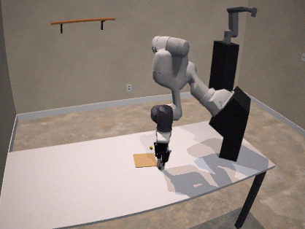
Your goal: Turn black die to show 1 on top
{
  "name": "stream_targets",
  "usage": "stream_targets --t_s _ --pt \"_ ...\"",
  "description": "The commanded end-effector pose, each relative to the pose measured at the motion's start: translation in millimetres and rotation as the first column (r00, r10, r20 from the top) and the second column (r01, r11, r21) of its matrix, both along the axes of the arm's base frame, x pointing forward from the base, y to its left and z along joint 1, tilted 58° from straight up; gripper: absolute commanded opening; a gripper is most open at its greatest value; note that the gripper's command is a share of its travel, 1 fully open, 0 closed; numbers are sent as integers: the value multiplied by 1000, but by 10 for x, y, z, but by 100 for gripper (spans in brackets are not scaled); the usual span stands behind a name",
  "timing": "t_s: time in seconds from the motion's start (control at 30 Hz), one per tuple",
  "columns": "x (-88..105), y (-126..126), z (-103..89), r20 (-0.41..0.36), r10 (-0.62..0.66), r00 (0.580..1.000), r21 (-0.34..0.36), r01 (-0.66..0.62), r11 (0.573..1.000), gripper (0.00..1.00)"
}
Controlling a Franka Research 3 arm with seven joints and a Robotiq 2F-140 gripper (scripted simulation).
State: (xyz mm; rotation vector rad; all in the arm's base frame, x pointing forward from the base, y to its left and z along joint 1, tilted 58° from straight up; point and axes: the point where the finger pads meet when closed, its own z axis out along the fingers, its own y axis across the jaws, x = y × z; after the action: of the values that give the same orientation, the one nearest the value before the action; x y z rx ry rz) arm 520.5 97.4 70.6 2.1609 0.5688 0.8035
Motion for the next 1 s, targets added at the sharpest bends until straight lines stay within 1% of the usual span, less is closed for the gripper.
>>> stream_targets --t_s 0.0,0.13,0.17,0.97 --pt "2 2 -9 2 -2 1000 3 2 1000 19" --pt "2 2 -9 2 -2 1000 3 2 1000 19" --pt "2 2 -9 2 -2 1000 3 2 1000 7" --pt "2 2 -9 2 -2 1000 3 2 1000 7"
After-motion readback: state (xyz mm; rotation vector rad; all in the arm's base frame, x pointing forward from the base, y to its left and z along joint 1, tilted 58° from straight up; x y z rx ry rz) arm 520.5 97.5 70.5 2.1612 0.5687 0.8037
